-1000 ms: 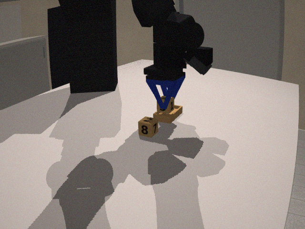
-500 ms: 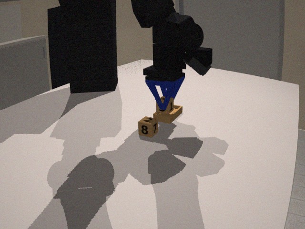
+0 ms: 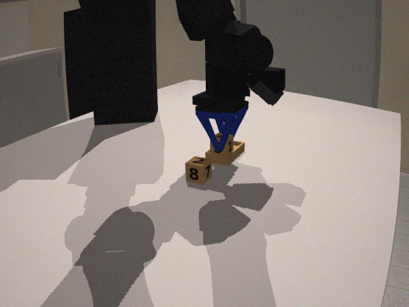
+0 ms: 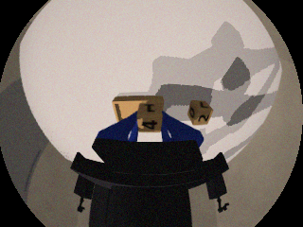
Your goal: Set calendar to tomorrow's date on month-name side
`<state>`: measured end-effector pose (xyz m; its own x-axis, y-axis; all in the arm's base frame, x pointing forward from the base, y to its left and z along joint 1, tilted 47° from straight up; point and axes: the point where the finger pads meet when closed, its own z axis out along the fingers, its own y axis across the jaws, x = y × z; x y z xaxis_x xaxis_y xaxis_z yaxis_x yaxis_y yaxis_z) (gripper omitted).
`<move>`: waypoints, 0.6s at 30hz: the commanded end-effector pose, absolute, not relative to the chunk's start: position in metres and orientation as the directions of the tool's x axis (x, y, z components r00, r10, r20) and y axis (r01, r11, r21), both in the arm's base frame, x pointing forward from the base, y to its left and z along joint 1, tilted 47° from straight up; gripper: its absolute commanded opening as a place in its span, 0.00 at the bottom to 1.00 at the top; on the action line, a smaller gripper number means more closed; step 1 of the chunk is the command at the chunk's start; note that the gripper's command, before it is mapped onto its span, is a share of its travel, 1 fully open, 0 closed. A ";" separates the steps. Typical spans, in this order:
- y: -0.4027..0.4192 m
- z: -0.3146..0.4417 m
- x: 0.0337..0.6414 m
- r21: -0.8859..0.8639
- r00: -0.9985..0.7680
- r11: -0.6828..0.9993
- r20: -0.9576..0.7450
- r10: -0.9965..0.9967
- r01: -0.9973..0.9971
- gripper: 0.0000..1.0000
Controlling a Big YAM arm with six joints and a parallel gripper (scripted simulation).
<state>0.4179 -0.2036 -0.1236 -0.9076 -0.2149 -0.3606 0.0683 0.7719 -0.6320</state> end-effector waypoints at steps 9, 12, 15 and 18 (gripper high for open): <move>-0.209 -0.127 0.419 -0.636 -0.908 0.769 -0.357 -0.219 0.064 0.27; -0.209 -0.127 0.419 -0.636 -0.908 0.769 -0.357 -0.219 0.064 0.27; -0.209 -0.127 0.419 -0.636 -0.908 0.769 -0.357 -0.219 0.064 0.27; -0.209 -0.127 0.419 -0.636 -0.908 0.769 -0.357 -0.219 0.064 0.27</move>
